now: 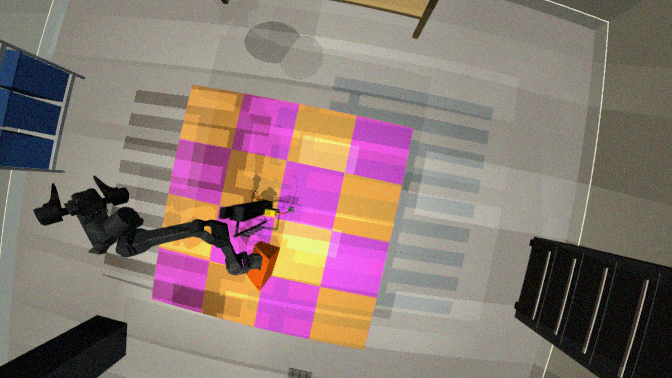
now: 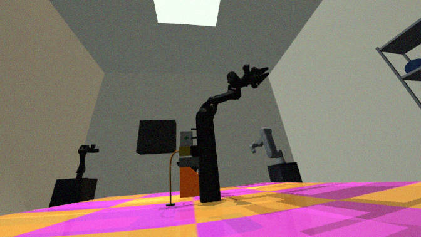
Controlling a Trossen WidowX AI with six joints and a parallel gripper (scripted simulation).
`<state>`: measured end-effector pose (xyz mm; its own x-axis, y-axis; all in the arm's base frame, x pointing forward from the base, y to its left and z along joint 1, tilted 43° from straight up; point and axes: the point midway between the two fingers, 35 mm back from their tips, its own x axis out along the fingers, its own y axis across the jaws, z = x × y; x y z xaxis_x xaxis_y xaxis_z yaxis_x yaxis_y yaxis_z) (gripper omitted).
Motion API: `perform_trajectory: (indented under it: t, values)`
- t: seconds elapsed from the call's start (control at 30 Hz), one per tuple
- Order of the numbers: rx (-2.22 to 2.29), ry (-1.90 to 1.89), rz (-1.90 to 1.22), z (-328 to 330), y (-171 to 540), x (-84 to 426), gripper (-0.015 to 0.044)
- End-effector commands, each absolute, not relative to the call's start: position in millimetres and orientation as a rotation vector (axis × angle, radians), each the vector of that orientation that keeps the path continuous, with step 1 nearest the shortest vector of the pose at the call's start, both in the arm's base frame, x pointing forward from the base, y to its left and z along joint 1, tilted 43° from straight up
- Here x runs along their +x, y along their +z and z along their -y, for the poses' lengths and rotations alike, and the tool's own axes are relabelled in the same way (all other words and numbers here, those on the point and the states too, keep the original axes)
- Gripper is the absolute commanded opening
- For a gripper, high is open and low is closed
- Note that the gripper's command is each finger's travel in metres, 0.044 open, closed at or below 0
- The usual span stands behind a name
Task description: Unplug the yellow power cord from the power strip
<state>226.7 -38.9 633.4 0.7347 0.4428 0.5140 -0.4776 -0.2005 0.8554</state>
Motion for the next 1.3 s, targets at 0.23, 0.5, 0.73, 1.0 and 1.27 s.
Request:
perform_trajectory:
  t: [0.23,0.5,0.73,1.0,1.27]
  values:
    - [1.379,0.834,0.272,33.9,660.2,175.6,0.019]
    - [1.09,0.822,0.523,-11.3,686.4,106.6,0.016]
    - [0.8,0.805,0.629,-82.0,686.4,78.5,0.016]
    - [0.472,0.762,0.611,-169.9,657.7,98.3,0.016]
    - [0.196,0.674,0.487,-226.0,606.9,161.9,0.016]
